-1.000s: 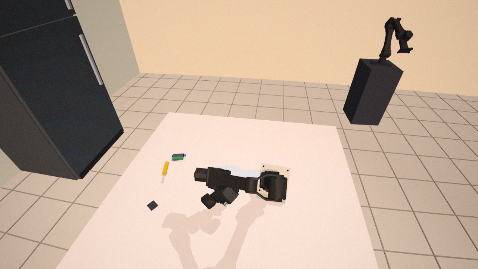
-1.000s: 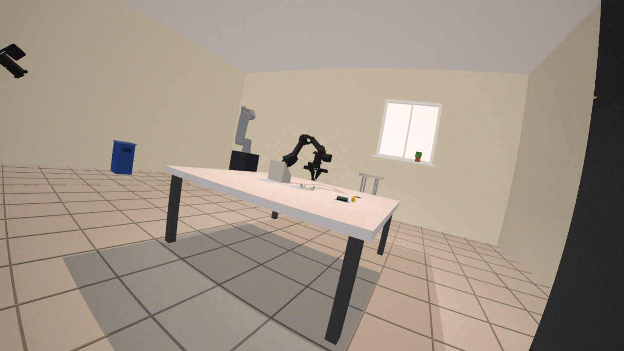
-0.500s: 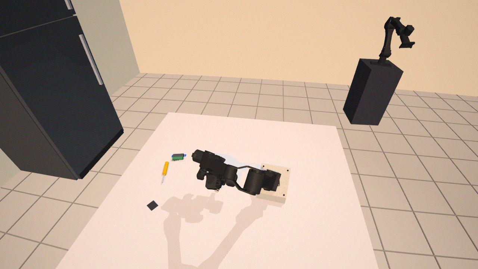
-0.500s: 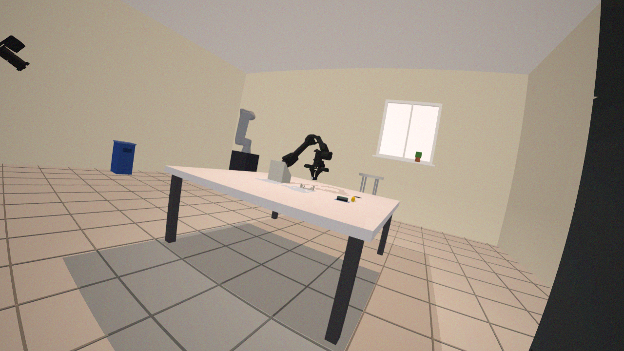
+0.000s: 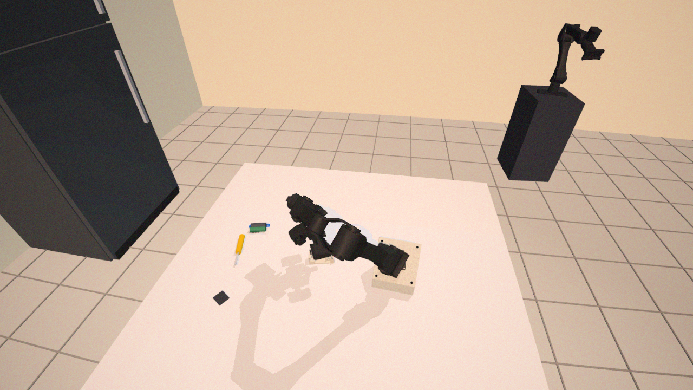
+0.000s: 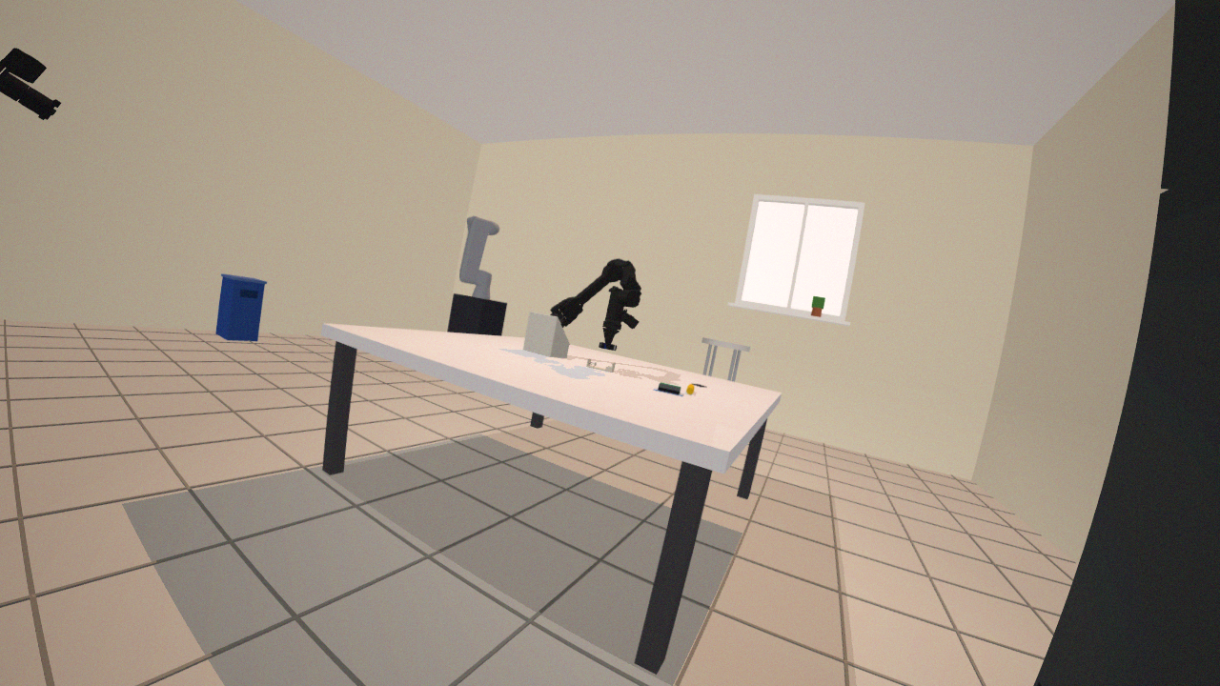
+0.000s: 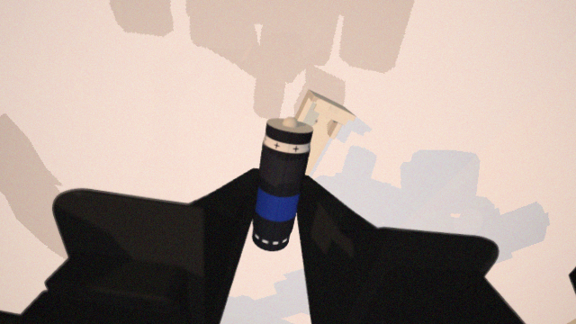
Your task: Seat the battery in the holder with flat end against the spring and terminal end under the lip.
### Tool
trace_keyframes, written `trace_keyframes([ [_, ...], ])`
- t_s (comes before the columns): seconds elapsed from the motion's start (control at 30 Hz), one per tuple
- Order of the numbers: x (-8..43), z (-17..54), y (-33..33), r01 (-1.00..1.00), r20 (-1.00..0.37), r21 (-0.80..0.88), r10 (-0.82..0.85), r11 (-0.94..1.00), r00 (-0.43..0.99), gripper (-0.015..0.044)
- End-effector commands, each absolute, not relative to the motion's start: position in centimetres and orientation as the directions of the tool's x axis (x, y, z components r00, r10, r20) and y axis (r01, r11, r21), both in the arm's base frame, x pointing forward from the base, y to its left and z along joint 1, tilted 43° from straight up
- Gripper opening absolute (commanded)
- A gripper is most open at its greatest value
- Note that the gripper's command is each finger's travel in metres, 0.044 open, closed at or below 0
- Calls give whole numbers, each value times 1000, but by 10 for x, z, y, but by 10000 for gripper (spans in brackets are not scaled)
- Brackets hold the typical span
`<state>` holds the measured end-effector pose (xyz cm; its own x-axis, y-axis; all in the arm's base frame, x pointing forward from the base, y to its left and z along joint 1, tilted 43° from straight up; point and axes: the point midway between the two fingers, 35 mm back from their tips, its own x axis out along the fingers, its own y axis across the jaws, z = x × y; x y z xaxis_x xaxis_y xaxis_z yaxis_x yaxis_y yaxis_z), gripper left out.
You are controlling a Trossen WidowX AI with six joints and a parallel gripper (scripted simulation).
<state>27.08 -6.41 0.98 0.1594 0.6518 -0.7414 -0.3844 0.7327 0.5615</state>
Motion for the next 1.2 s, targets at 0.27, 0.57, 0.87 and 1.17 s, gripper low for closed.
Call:
trace_keyframes([
  [0.27, 269, -3, -83, -120, -736, 646, 657, 754, 163, 64],
  [0.57, 276, -17, -74, -114, -722, 637, 642, 763, 259, 64],
  [0.87, 280, -28, -62, -117, -694, 630, 624, 768, 359, 64],
  [1.17, 281, -32, -55, -119, -674, 626, 611, 771, 415, 64],
])
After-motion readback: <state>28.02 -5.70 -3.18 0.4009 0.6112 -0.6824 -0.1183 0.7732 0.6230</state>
